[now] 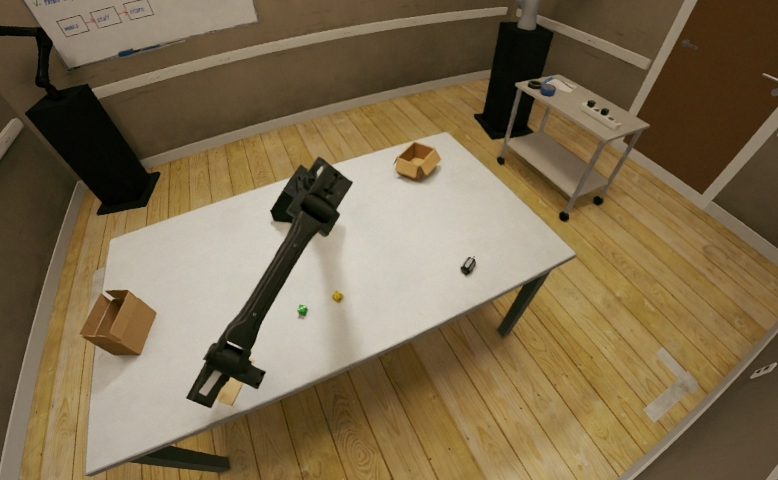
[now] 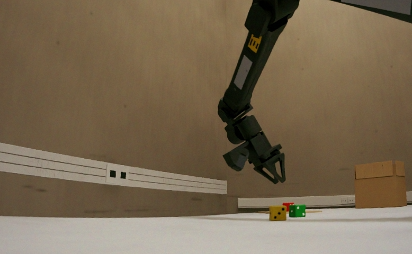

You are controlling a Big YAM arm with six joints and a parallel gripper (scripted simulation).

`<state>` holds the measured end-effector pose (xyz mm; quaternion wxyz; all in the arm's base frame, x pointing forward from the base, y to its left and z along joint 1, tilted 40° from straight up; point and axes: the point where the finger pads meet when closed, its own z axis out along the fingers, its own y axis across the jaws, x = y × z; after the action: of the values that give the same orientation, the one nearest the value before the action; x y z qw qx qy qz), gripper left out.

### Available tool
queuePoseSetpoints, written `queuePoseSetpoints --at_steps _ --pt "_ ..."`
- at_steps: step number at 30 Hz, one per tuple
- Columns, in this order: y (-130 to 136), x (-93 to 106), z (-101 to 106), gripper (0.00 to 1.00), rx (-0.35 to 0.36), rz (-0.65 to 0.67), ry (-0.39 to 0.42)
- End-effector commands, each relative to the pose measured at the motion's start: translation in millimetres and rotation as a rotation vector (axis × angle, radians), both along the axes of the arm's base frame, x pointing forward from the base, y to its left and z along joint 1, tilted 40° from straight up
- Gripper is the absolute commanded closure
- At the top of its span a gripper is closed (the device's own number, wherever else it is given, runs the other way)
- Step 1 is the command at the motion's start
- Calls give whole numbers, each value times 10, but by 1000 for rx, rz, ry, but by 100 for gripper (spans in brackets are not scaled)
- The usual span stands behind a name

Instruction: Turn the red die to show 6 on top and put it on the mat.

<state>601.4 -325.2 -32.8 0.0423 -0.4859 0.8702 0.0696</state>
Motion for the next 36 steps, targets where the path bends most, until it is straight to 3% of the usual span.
queuePoseSetpoints --at_steps 1,3,4,7,11,12,14,15,18,21,22,23,36 --pt "-543 -219 -35 61 100 -19 -56" --pt "-590 -250 -23 61 242 -31 -161" --pt "-619 -264 -29 61 242 -31 -161" --pt "-736 -311 30 61 385 -52 -295" --pt "-735 -292 61 61 431 -52 -343" --pt "-527 -153 61 0 437 -17 -336" --pt "-529 -150 77 0 436 -17 -337" --pt "-559 -117 282 0 416 -8 -360" --pt "-567 -112 326 0 410 -6 -363" --pt "-552 -129 215 0 420 -10 -351" --pt "-800 -297 216 0 413 -52 -360" --pt "-813 -306 216 0 412 -54 -360" --pt "-718 -236 215 0 414 -37 -358"
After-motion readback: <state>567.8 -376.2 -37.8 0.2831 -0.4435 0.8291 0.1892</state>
